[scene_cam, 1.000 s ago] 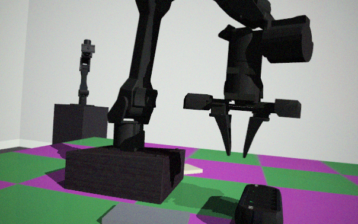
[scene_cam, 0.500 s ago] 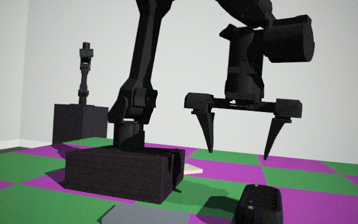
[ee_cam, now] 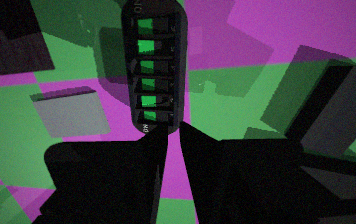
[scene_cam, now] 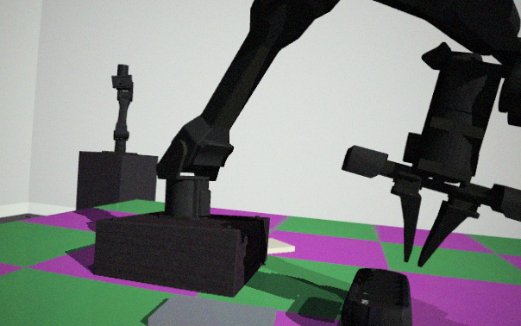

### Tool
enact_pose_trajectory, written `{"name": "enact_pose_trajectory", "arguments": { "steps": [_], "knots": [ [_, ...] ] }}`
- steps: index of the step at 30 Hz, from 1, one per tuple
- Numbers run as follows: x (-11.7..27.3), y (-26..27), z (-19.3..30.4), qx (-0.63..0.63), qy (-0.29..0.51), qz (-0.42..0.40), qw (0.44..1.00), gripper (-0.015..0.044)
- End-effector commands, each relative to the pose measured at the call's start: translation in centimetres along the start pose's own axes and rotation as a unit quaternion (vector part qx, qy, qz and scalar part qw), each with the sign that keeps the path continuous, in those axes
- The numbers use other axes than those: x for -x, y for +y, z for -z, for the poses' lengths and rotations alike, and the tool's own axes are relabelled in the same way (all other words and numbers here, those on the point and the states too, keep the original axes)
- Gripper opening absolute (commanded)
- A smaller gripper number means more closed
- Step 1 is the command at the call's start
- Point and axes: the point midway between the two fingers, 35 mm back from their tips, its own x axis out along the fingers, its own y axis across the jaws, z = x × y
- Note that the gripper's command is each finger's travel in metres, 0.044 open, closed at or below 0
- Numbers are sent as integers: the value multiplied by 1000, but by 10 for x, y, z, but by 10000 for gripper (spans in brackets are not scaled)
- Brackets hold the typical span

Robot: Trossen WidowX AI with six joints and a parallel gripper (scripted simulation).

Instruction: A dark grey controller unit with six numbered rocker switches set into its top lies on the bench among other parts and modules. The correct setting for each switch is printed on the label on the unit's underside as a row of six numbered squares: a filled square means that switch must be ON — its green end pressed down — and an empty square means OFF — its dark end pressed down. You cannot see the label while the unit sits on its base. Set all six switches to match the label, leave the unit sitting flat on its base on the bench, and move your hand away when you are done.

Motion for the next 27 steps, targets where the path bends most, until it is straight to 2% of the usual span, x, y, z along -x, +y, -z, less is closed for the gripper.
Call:
{"name": "enact_pose_trajectory", "arguments": {
  "steps": [1,27],
  "knots": [
    [-16,-21,9,0,1,-35,999,0],
    [-50,-35,12,1,1,-46,999,0]
  ]
}}
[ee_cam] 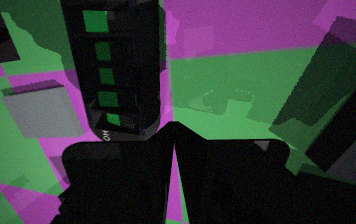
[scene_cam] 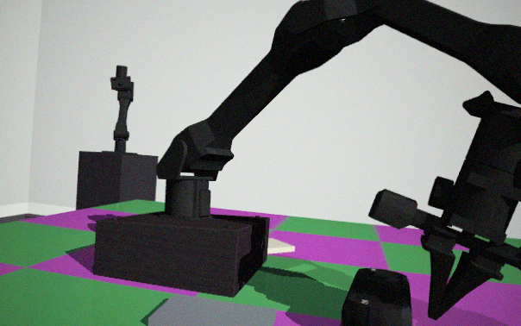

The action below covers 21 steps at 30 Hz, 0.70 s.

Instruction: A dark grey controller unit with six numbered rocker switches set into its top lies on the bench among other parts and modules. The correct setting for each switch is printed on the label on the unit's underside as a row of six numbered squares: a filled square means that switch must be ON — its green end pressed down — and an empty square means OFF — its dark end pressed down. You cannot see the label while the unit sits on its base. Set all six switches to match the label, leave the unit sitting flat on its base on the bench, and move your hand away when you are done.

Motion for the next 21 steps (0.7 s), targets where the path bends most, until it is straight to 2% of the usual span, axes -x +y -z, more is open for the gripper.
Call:
{"name": "enact_pose_trajectory", "arguments": {
  "steps": [1,21],
  "knots": [
    [-11,-1,0,-2,0,-6,1000,0],
    [-33,-6,0,-2,0,-6,1000,0]
  ]
}}
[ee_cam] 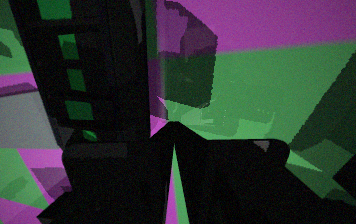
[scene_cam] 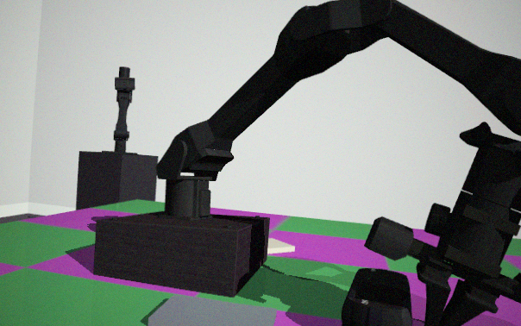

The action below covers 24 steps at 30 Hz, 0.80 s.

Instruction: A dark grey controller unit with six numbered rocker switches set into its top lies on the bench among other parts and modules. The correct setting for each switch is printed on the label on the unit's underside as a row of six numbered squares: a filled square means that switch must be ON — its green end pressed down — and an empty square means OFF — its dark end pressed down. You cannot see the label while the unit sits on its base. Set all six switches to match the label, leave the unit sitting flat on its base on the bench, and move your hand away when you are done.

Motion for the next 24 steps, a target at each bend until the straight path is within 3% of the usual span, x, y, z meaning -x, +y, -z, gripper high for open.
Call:
{"name": "enact_pose_trajectory", "arguments": {
  "steps": [1,24],
  "knots": [
    [-3,1,0,-2,1,-3,1000,0],
    [-6,10,0,-2,1,-4,1000,0]
  ]
}}
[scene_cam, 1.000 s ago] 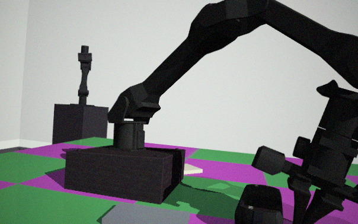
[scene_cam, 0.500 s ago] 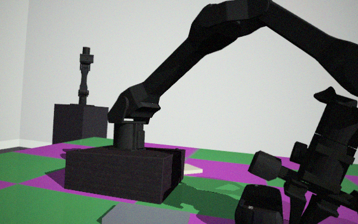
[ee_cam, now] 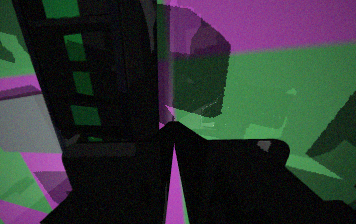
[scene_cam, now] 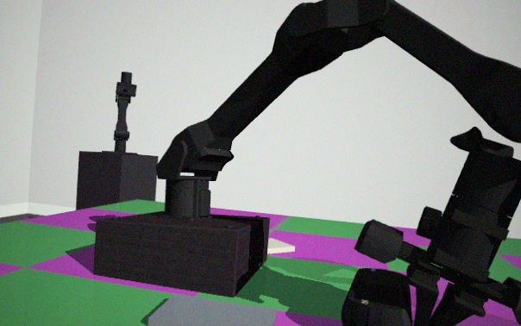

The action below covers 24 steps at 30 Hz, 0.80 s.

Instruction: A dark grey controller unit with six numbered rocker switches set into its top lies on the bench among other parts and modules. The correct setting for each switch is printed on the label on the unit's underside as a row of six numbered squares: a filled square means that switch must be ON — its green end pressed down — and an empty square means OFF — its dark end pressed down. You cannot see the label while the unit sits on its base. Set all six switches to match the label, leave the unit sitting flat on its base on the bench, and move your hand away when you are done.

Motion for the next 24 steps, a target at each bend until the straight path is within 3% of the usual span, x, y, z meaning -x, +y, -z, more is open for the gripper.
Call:
{"name": "enact_pose_trajectory", "arguments": {
  "steps": [1,24],
  "knots": [
    [1,2,1,0,3,2,1000,0],
    [-5,22,2,0,3,1,1000,0]
  ]
}}
